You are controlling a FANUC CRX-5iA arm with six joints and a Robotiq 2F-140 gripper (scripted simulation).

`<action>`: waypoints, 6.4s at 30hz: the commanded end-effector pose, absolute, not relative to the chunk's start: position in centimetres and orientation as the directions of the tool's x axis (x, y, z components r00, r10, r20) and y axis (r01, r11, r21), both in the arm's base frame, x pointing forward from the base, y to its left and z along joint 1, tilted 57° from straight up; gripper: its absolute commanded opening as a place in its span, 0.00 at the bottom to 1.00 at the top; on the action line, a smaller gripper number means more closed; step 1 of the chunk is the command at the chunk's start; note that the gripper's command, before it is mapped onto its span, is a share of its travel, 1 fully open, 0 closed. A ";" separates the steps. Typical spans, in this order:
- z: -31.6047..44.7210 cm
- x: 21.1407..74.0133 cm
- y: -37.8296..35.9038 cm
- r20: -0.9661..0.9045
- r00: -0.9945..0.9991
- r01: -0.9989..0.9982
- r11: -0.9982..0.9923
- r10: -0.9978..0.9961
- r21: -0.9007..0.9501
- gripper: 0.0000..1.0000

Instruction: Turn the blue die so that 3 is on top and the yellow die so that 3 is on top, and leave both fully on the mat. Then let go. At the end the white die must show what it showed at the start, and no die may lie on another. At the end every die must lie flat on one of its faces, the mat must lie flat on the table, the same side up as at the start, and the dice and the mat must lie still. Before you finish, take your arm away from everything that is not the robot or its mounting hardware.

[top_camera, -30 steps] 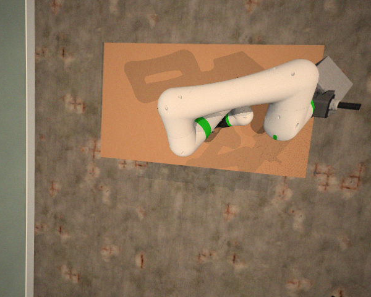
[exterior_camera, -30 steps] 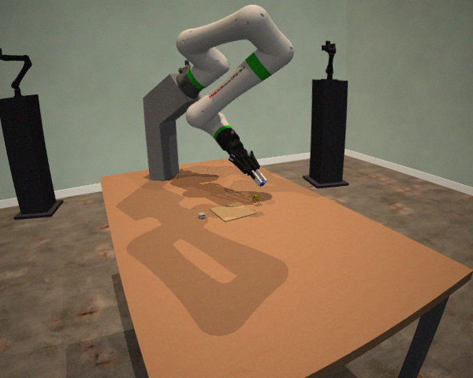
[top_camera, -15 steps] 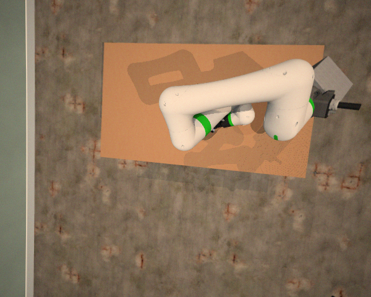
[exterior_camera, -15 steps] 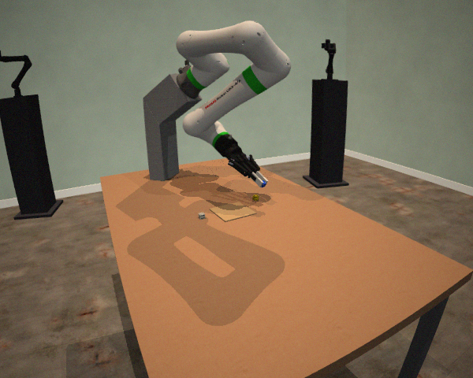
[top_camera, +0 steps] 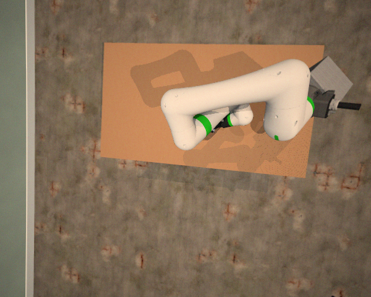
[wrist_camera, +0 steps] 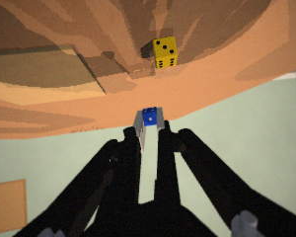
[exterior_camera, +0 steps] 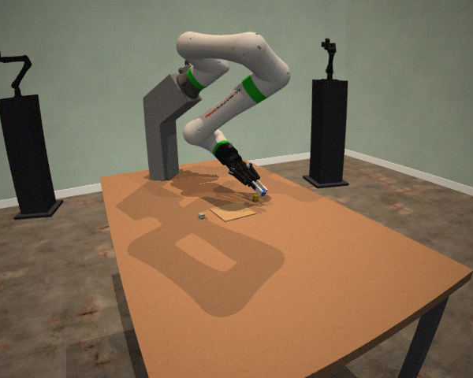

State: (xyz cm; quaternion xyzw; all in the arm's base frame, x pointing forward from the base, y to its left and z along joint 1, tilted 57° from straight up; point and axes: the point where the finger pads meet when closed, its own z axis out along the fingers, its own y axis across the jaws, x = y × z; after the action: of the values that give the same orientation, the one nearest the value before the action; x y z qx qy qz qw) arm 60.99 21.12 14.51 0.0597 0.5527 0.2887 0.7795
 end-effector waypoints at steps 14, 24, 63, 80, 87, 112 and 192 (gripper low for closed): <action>12.7 63.1 23.0 -0.827 0.223 -0.384 0.826 0.516 0.412 0.09; 12.7 63.1 23.0 -0.827 0.223 -0.384 0.826 0.516 0.412 0.09; 12.5 63.3 23.1 -0.827 0.223 -0.384 0.826 0.516 0.412 0.09; 12.0 63.8 23.6 -0.827 0.223 -0.384 0.826 0.516 0.412 0.09; 12.0 63.8 23.6 -0.827 0.223 -0.384 0.826 0.516 0.412 0.09; 12.0 63.8 23.6 -0.827 0.223 -0.384 0.826 0.516 0.412 0.09; 10.6 60.5 22.8 -0.827 0.223 -0.384 0.826 0.516 0.412 0.21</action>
State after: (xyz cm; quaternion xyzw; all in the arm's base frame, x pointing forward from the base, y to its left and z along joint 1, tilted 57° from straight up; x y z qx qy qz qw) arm 61.51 23.07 11.06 0.0599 0.5527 0.2886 0.7795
